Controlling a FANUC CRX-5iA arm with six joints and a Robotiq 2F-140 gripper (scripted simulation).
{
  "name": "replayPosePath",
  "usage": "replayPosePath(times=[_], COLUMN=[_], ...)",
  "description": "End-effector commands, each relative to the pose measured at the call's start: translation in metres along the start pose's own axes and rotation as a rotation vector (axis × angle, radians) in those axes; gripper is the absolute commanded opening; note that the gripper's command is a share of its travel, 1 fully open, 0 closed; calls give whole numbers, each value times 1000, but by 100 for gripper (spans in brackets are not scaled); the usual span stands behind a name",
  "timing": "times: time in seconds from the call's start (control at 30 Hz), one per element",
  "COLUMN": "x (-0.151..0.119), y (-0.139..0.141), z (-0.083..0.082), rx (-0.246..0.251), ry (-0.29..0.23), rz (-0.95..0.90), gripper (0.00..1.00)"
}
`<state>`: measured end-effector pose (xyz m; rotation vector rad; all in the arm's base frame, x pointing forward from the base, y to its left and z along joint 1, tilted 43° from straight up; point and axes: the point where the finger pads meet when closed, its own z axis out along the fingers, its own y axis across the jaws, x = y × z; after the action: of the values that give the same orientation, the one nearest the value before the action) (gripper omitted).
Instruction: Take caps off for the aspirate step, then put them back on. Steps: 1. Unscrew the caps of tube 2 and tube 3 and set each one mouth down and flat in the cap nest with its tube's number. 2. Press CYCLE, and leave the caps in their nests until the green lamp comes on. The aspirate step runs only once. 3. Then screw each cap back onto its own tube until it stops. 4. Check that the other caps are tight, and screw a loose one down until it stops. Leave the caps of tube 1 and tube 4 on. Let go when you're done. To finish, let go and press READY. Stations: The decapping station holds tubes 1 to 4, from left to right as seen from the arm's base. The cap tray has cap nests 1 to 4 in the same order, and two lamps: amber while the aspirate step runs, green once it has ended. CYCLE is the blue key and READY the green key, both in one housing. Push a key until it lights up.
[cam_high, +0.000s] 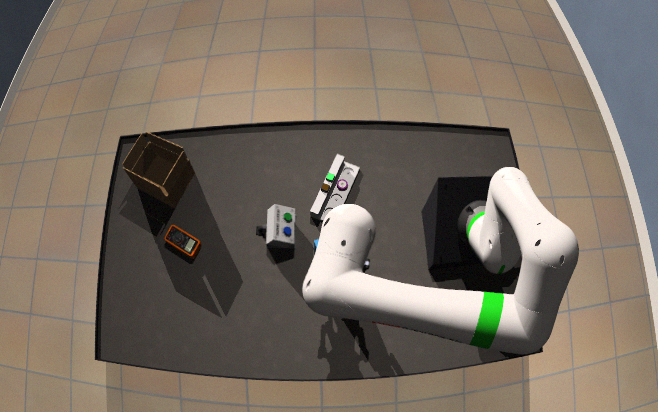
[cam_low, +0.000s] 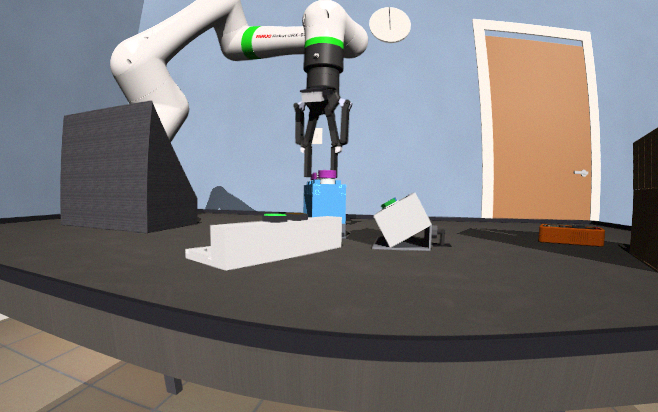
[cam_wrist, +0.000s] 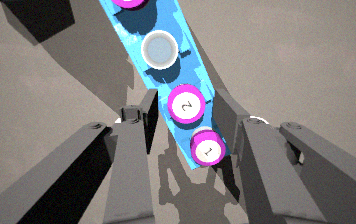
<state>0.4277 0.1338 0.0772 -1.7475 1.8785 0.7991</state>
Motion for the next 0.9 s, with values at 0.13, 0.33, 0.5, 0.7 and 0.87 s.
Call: replayPosePath(times=[0.13, 0.33, 0.5, 0.7, 0.87], x=[0, 0, 0, 0, 0], y=[0, 0, 0, 0, -1], z=[-1, -1, -1, -1, -1], rx=[2, 2, 2, 2, 2], ry=[0, 0, 0, 0, 0], rz=[-288, -528, -648, -888, -975], gripper=[41, 41, 41, 41, 41])
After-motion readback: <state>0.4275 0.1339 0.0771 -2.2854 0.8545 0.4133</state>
